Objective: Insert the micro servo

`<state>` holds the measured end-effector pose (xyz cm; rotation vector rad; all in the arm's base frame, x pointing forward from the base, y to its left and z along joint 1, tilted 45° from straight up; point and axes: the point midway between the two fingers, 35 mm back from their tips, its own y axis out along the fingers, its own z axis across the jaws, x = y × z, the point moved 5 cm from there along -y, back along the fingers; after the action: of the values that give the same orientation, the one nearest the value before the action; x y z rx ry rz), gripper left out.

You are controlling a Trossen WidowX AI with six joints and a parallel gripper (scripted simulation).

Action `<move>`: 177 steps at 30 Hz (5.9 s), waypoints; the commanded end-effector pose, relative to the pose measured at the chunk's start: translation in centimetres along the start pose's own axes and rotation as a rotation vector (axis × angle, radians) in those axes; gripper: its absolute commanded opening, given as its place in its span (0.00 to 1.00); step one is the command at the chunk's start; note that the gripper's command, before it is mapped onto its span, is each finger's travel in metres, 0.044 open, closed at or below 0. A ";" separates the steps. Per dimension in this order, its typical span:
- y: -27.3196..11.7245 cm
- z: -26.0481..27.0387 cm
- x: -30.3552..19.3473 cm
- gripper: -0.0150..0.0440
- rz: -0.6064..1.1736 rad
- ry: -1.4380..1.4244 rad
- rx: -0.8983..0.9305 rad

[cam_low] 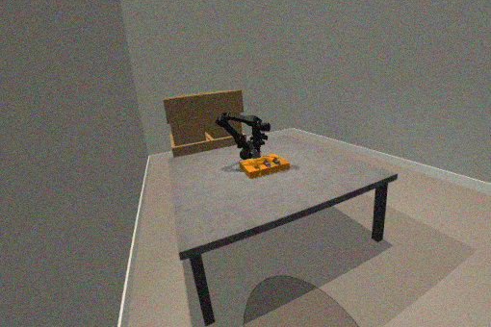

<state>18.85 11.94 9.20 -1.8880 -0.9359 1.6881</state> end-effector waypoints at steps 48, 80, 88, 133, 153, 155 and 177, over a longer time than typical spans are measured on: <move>-0.8 -3.3 -6.1 0.25 -0.001 0.398 0.000; -0.8 -3.3 -6.1 0.25 -0.001 1.479 0.001; -0.8 -3.5 -6.1 0.25 -0.001 1.485 0.001; 0.9 -14.2 -5.3 0.25 -0.005 1.489 -0.003; 1.7 -14.2 -5.3 0.25 -0.004 1.489 -0.004; 1.9 -14.2 -5.3 0.25 -0.004 1.489 -0.004; 3.8 -14.2 -5.3 0.25 -0.004 1.490 -0.005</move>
<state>33.35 7.26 12.61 -2.3238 -0.2575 -0.0425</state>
